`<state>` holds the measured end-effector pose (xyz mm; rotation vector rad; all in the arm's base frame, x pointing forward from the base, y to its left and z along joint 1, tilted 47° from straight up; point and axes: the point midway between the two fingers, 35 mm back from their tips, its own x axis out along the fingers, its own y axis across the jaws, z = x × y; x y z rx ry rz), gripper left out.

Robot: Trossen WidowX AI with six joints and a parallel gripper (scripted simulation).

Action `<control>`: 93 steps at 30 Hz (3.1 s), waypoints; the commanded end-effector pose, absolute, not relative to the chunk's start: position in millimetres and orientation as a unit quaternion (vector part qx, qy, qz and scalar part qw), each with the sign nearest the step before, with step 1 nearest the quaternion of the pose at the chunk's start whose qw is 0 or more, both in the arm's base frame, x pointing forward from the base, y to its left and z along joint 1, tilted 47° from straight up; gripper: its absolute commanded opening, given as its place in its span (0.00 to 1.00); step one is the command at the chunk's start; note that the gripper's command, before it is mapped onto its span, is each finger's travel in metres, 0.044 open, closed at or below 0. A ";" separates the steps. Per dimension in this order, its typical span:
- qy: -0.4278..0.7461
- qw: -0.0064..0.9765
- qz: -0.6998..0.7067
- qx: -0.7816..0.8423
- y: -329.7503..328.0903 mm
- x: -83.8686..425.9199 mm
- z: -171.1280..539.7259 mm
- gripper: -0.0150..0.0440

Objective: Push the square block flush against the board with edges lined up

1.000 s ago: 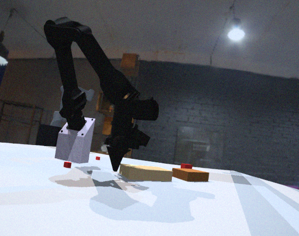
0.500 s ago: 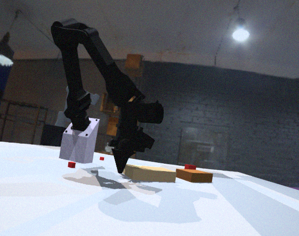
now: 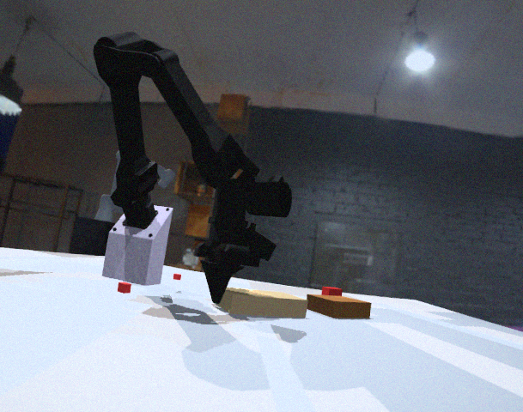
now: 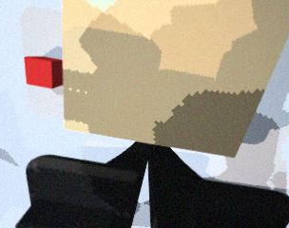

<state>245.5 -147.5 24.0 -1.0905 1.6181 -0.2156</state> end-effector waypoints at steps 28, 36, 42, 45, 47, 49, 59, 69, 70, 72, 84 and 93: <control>0.686 0.556 -0.093 -0.460 -138.4 269.2 14.4 0.25; 0.686 0.556 -0.093 -0.460 -135.7 274.6 11.8 0.25; 0.686 0.556 -0.093 -0.460 -133.6 278.6 9.8 0.25; 0.686 0.556 -0.093 -0.460 -132.5 280.5 8.7 0.25; 0.686 0.556 -0.093 -0.460 -131.8 281.9 8.0 0.25; 0.686 0.556 -0.093 -0.460 -131.1 283.2 7.3 0.25; 0.686 0.556 -0.093 -0.460 -128.5 287.7 4.7 0.25; 0.686 0.556 -0.093 -0.460 -134.9 275.9 11.0 0.25; 0.686 0.556 -0.093 -0.460 -135.6 274.5 11.6 0.25; 0.686 0.556 -0.093 -0.460 -137.0 271.8 12.9 0.25; 0.686 0.555 -0.093 -0.461 -144.5 255.0 19.9 0.25; 0.688 0.554 -0.095 -0.460 -145.8 250.8 22.9 0.25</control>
